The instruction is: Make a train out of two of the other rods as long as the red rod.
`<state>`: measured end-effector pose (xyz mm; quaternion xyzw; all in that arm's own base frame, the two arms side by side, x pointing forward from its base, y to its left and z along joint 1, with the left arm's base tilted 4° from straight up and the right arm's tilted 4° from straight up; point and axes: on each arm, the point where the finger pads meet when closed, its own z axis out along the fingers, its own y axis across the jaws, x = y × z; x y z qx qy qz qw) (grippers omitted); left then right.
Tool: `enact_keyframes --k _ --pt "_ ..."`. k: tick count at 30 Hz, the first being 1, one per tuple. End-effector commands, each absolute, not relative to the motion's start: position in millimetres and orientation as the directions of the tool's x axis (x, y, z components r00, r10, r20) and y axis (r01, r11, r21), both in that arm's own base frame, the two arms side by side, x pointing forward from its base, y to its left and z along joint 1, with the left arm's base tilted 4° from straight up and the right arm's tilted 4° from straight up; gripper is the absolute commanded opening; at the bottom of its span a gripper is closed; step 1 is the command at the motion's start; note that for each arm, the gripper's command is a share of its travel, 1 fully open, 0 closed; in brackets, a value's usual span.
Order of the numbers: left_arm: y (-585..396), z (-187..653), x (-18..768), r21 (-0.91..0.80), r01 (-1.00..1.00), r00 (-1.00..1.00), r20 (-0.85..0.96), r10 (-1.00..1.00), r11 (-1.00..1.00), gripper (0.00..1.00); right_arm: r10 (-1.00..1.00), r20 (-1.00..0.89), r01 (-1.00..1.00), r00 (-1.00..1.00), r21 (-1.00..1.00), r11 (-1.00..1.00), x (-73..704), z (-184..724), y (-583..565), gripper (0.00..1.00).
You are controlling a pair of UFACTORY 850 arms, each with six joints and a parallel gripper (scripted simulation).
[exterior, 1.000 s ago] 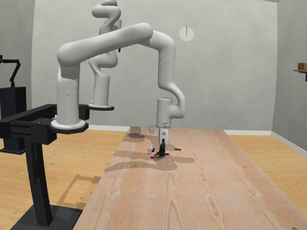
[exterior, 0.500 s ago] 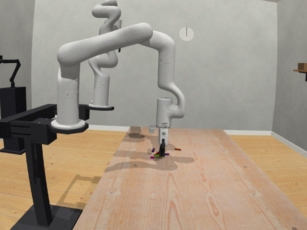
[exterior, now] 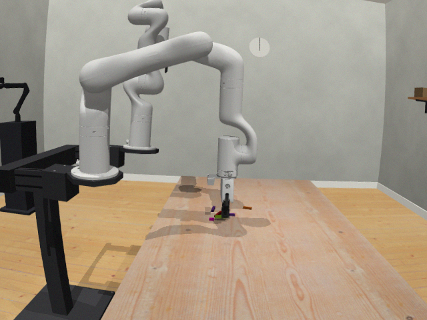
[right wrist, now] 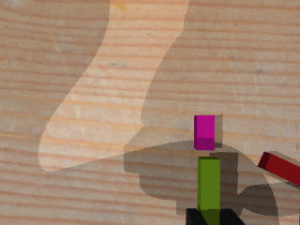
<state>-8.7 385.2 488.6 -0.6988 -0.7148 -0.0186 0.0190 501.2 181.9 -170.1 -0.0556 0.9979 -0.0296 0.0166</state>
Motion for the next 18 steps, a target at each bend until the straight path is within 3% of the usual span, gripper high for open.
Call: enact_keyframes --k 1,18 --pt "385.4 489.3 -8.7 0.0 1.0 -0.023 0.055 0.998 0.023 1.0 -0.112 -0.039 -0.11 -0.993 -0.06 0.992 501.9 -171.0 182.1 0.06" --pt "385.4 489.3 -8.7 0.0 1.0 -0.023 0.055 0.998 0.023 1.0 -0.112 -0.039 -0.11 -0.993 -0.06 0.992 502.3 -180.4 181.6 0.06"
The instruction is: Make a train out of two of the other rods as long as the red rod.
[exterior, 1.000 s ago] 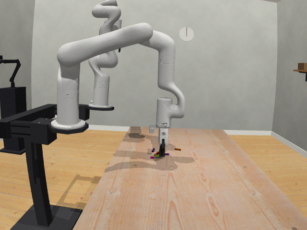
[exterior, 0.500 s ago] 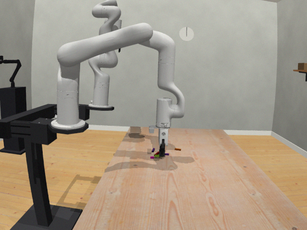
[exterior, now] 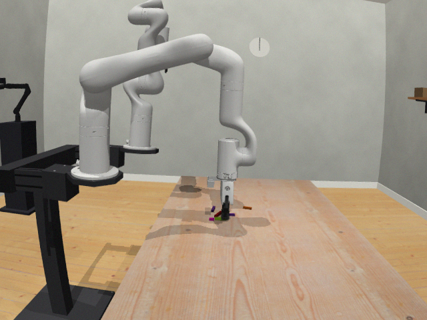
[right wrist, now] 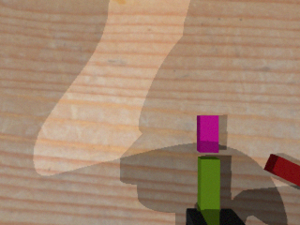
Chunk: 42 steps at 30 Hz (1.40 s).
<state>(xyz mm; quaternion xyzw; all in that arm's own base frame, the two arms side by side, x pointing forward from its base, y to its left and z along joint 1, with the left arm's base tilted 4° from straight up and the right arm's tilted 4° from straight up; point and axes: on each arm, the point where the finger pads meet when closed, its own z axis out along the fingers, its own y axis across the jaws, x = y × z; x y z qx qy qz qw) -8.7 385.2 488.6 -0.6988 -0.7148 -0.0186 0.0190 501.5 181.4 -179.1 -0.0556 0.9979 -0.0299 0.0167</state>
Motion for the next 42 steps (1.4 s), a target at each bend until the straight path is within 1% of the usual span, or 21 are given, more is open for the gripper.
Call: enact_keyframes --k 1,36,37,41,42 --pt "385.4 489.3 -8.7 0.0 1.0 -0.023 0.055 0.998 0.023 1.0 -0.112 -0.039 -0.11 -0.993 -0.06 0.992 502.3 -180.5 181.6 0.06" --pt "385.4 489.3 -8.7 0.0 1.0 -0.023 0.055 0.998 0.023 1.0 -0.112 -0.039 -0.11 -0.993 -0.06 0.992 502.3 -180.5 181.6 0.06" --pt "385.4 489.3 -8.7 0.0 1.0 -0.023 0.055 0.998 0.023 1.0 -0.112 -0.039 -0.11 -0.993 -0.06 0.992 502.3 -180.5 181.6 0.1" --pt "385.4 489.3 -8.7 0.0 1.0 -0.023 0.055 0.998 0.023 1.0 -0.112 -0.039 -0.11 -0.993 -0.06 0.992 502.3 -180.5 181.6 0.1" --pt "385.4 489.3 -8.7 0.0 1.0 -0.023 0.055 0.998 0.023 1.0 -0.112 -0.039 -0.11 -0.993 -0.06 0.992 502.3 -180.5 181.6 0.14"
